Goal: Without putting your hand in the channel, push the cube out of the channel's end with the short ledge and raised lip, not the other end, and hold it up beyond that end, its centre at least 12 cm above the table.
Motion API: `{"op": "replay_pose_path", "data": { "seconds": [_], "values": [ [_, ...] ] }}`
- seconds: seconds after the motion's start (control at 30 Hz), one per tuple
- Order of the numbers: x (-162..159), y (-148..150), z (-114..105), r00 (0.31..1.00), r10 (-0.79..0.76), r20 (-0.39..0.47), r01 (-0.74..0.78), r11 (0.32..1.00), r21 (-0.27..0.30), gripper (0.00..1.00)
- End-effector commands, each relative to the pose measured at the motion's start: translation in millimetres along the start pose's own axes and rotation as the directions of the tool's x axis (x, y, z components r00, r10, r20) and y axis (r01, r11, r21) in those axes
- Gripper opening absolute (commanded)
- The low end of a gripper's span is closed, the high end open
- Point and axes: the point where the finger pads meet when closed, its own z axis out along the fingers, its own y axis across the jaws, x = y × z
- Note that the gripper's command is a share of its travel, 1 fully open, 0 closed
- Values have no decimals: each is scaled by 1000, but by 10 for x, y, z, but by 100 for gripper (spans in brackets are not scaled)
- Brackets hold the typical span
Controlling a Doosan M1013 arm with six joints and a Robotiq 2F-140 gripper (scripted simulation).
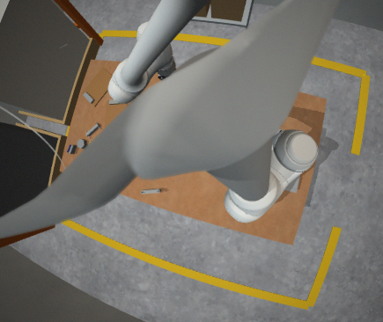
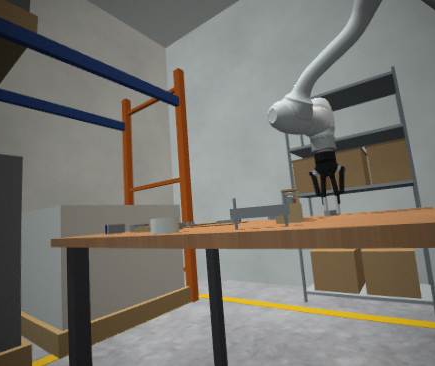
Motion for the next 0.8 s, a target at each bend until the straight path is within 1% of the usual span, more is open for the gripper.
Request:
{"op": "replay_pose_path", "data": {
  "seconds": [0.0,0.6,0.63,0.77],
  "values": [
    [0,0,-1,1000,0,0,0,1000,0,23],
    [0,0,-1,1000,0,0,0,1000,0,23],
    [0,0,-1,1000,0,0,0,1000,0,0],
    [0,0,-1,1000,0,0,0,1000,0,0]
  ]
}}
